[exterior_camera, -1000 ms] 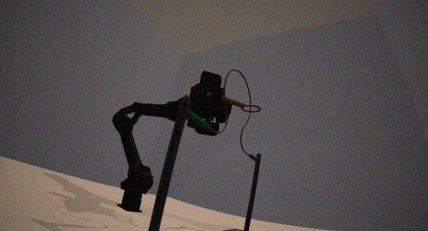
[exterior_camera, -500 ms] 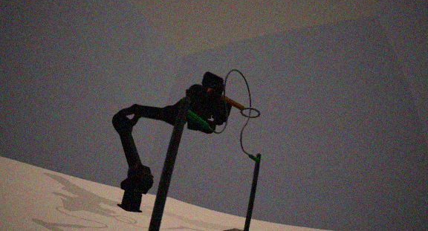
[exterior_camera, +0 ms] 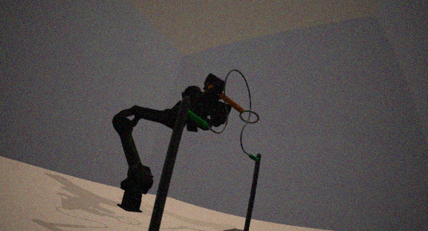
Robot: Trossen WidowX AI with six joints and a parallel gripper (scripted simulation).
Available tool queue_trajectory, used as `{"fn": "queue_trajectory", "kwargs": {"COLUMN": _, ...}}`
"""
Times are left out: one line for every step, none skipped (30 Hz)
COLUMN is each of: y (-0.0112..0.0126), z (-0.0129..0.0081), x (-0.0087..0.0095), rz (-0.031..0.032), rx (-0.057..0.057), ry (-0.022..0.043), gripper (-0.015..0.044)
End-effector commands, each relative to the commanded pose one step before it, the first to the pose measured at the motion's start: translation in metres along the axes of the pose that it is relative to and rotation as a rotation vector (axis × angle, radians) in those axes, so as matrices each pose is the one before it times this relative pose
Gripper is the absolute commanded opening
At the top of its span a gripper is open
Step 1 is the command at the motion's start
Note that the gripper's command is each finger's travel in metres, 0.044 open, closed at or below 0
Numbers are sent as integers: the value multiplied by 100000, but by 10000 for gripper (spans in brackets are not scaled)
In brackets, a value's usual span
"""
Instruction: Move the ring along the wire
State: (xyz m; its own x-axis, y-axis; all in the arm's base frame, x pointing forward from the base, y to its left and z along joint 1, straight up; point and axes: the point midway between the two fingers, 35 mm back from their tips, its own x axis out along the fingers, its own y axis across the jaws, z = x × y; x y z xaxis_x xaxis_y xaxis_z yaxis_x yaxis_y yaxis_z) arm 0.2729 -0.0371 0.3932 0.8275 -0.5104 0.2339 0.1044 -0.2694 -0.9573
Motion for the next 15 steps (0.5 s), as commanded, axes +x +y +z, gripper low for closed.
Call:
{"fn": "queue_trajectory", "kwargs": {"y": -316, "z": 16, "x": 3, "rz": -3246, "rx": -4476, "ry": -830, "gripper": -150}}
{"fn": "queue_trajectory", "kwargs": {"y": -53, "z": 2, "x": 5, "rz": -671, "rx": -1085, "ry": -130, "gripper": -150}}
{"fn": "queue_trajectory", "kwargs": {"y": -53, "z": 1, "x": 6, "rz": -670, "rx": -1083, "ry": -129, "gripper": -150}}
{"fn": "queue_trajectory", "kwargs": {"y": -53, "z": 1, "x": 6, "rz": -669, "rx": -1081, "ry": -129, "gripper": -150}}
{"fn": "queue_trajectory", "kwargs": {"y": -53, "z": 2, "x": 5, "rz": -669, "rx": -1081, "ry": -129, "gripper": -150}}
{"fn": "queue_trajectory", "kwargs": {"y": -53, "z": 2, "x": 5, "rz": -669, "rx": -1081, "ry": -129, "gripper": -150}}
{"fn": "queue_trajectory", "kwargs": {"y": -53, "z": 2, "x": 5, "rz": -667, "rx": -1079, "ry": -128, "gripper": -150}}
{"fn": "queue_trajectory", "kwargs": {"y": -52, "z": 1, "x": 5, "rz": -664, "rx": -1073, "ry": -127, "gripper": -150}}
{"fn": "queue_trajectory", "kwargs": {"y": -51, "z": 1, "x": 5, "rz": -661, "rx": -1068, "ry": -126, "gripper": -150}}
{"fn": "queue_trajectory", "kwargs": {"y": -51, "z": 2, "x": 5, "rz": -660, "rx": -1066, "ry": -126, "gripper": -150}}
{"fn": "queue_trajectory", "kwargs": {"y": -51, "z": 2, "x": 5, "rz": -660, "rx": -1066, "ry": -126, "gripper": -150}}
{"fn": "queue_trajectory", "kwargs": {"y": -50, "z": 2, "x": 5, "rz": -655, "rx": -1059, "ry": -125, "gripper": -150}}
{"fn": "queue_trajectory", "kwargs": {"y": -48, "z": 1, "x": 5, "rz": -645, "rx": -1042, "ry": -122, "gripper": -150}}
{"fn": "queue_trajectory", "kwargs": {"y": -46, "z": 1, "x": 5, "rz": -637, "rx": -1030, "ry": -121, "gripper": -150}}
{"fn": "queue_trajectory", "kwargs": {"y": -46, "z": 1, "x": 5, "rz": -635, "rx": -1025, "ry": -120, "gripper": -150}}
